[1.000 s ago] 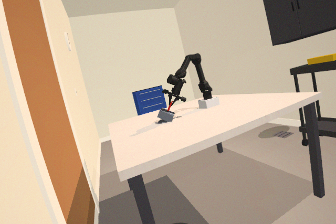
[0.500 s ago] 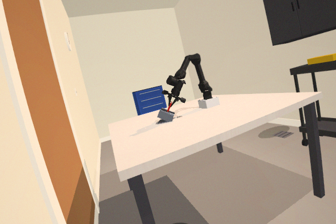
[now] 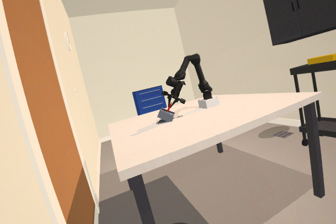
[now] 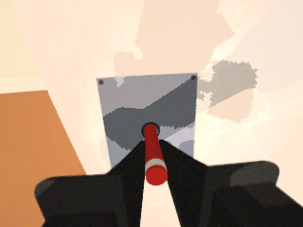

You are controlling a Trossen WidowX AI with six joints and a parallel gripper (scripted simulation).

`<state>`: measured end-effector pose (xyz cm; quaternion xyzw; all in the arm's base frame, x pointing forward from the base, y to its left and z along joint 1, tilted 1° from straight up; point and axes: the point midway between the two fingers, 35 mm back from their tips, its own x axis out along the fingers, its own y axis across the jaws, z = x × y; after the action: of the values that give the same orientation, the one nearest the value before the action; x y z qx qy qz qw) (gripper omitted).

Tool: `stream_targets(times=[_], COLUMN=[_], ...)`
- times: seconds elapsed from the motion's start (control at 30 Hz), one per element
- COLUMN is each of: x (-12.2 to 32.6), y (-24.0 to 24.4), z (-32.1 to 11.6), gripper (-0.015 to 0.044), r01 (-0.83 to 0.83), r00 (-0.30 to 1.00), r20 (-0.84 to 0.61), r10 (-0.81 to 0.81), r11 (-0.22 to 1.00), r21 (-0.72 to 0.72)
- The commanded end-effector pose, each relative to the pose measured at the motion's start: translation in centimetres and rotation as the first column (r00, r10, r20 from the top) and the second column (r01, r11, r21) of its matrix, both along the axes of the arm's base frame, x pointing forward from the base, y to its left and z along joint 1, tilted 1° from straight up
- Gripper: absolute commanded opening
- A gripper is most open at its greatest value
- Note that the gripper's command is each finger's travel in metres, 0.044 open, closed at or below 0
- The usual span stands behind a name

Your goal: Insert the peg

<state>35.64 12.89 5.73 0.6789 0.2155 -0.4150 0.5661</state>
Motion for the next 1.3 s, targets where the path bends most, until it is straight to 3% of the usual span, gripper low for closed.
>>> stream_targets(times=[0.0,1.27], x=[0.1,1.0], y=[0.0,-0.2], z=[-0.3,-1.4], gripper=[0.0000,0.0000], r01=[-0.004,0.000], r00=[1.000,1.000], r20=[-0.005,0.000], r10=[0.004,0.000], r11=[1.000,1.000], r21=[0.002,0.000])
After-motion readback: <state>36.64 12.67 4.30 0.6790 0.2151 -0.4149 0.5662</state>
